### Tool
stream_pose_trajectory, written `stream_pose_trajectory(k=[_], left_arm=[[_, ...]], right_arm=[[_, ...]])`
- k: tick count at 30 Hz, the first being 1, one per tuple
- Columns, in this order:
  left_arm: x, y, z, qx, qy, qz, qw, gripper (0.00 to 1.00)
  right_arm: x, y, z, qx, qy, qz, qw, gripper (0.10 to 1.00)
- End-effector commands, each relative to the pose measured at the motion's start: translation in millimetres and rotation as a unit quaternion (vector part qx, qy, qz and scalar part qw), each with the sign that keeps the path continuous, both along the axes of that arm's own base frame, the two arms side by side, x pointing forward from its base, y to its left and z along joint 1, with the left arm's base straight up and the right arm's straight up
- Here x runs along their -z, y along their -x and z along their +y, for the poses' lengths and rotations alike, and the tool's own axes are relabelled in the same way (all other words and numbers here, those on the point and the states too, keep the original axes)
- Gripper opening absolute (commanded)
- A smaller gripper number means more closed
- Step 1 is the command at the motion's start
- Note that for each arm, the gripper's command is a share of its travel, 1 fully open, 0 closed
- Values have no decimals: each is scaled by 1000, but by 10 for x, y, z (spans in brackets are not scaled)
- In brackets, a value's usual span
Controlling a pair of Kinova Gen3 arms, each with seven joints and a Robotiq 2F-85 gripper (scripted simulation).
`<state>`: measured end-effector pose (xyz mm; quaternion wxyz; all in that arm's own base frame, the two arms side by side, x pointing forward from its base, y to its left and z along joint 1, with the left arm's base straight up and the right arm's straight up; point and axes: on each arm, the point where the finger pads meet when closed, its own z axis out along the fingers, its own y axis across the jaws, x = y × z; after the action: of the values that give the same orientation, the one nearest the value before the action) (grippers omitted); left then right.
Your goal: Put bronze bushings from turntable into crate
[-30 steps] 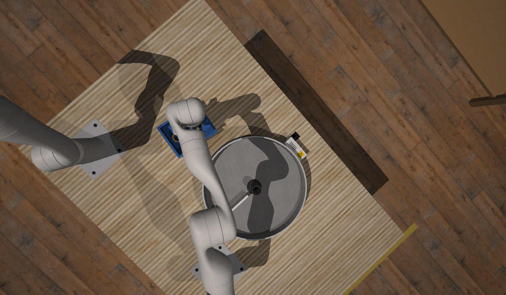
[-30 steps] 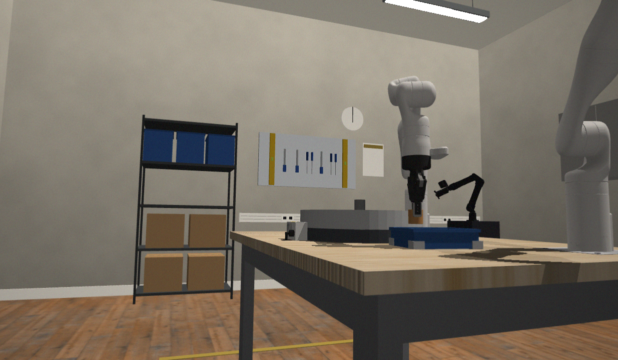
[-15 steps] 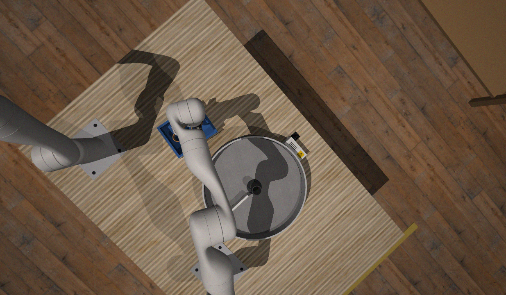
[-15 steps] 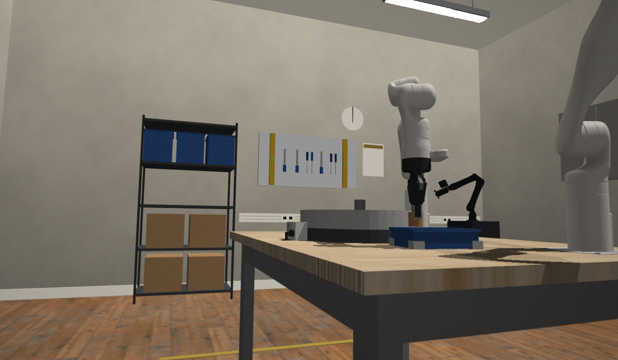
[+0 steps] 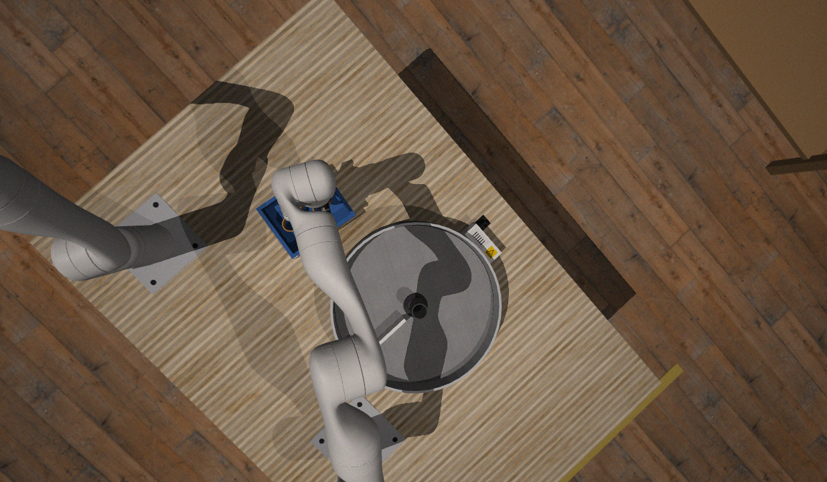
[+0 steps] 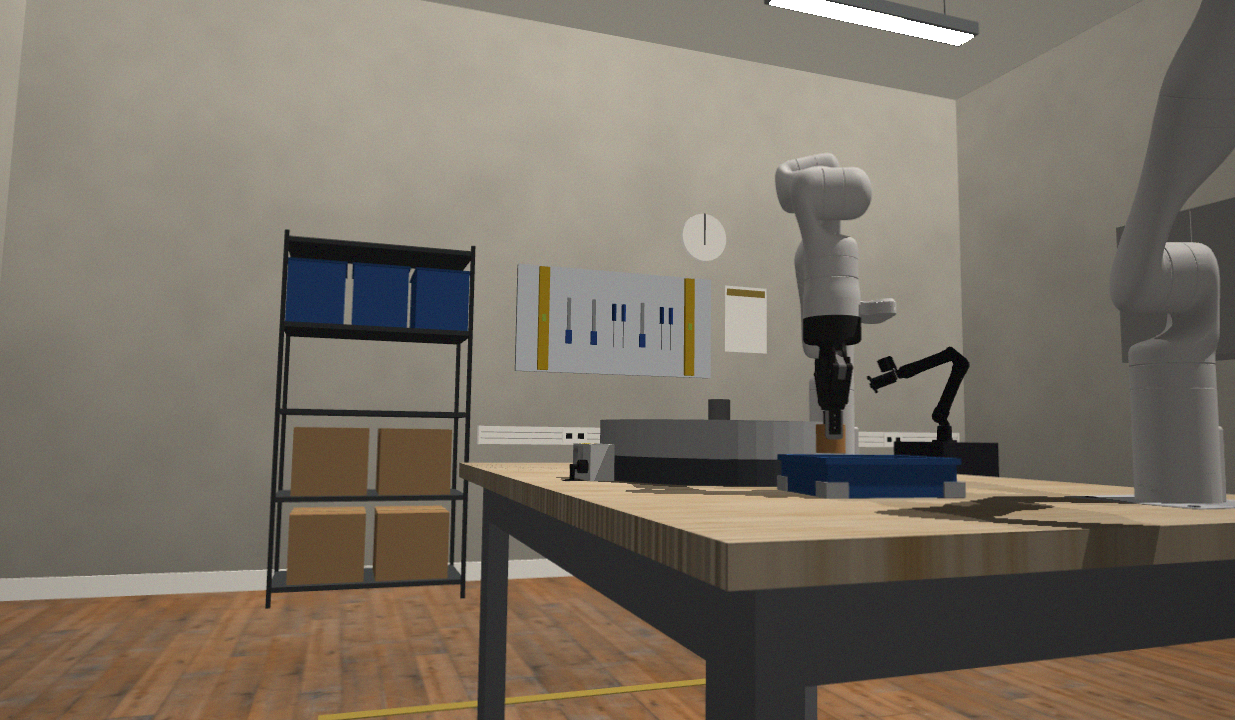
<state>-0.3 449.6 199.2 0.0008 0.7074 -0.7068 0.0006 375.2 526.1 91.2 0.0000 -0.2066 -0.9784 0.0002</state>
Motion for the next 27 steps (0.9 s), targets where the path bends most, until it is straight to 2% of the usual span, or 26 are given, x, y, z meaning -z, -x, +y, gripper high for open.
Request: stream_pose_trajectory(k=[1,17,27], left_arm=[[-8,1,4,0,-1,0,1000,1000],[-8,1,4,0,-1,0,1000,1000],[-8,1,4,0,-1,0,1000,1000]], right_arm=[[-17,-4,6,0,-1,-1,1000,99],[-3,-4,6,0,-1,-1,1000,99],[109,-4,6,0,-1,-1,1000,99]])
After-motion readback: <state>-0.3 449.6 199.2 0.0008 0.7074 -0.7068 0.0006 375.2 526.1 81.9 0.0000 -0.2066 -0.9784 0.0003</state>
